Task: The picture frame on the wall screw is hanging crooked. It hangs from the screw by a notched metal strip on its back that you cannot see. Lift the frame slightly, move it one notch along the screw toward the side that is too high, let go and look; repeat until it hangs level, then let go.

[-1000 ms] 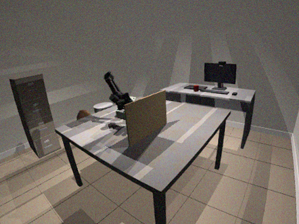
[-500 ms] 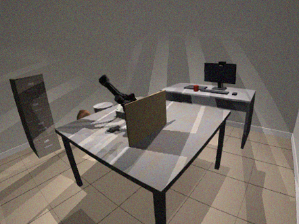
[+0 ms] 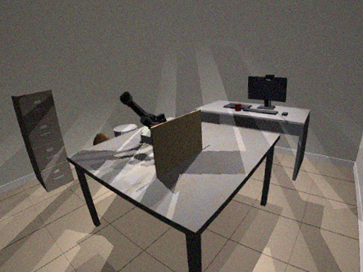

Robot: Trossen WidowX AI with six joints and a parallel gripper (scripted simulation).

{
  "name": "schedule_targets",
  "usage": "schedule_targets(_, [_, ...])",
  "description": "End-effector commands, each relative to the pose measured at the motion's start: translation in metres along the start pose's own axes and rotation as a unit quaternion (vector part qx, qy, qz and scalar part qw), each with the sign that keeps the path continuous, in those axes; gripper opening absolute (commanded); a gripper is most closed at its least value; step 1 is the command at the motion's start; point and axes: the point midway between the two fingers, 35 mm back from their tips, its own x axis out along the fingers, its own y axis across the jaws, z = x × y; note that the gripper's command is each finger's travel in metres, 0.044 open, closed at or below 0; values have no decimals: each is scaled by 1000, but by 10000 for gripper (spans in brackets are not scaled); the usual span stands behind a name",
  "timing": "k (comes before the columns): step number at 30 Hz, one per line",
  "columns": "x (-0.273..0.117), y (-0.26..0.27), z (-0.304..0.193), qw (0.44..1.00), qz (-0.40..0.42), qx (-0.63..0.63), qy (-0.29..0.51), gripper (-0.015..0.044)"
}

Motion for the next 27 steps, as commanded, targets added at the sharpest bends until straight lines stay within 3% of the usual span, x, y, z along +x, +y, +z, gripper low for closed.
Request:
schedule_targets(1, [3, 0, 1, 1000, 0, 1, -2, 260])
schedule_targets(27, [39, 1, 1, 1000, 1, 1, -2, 260])
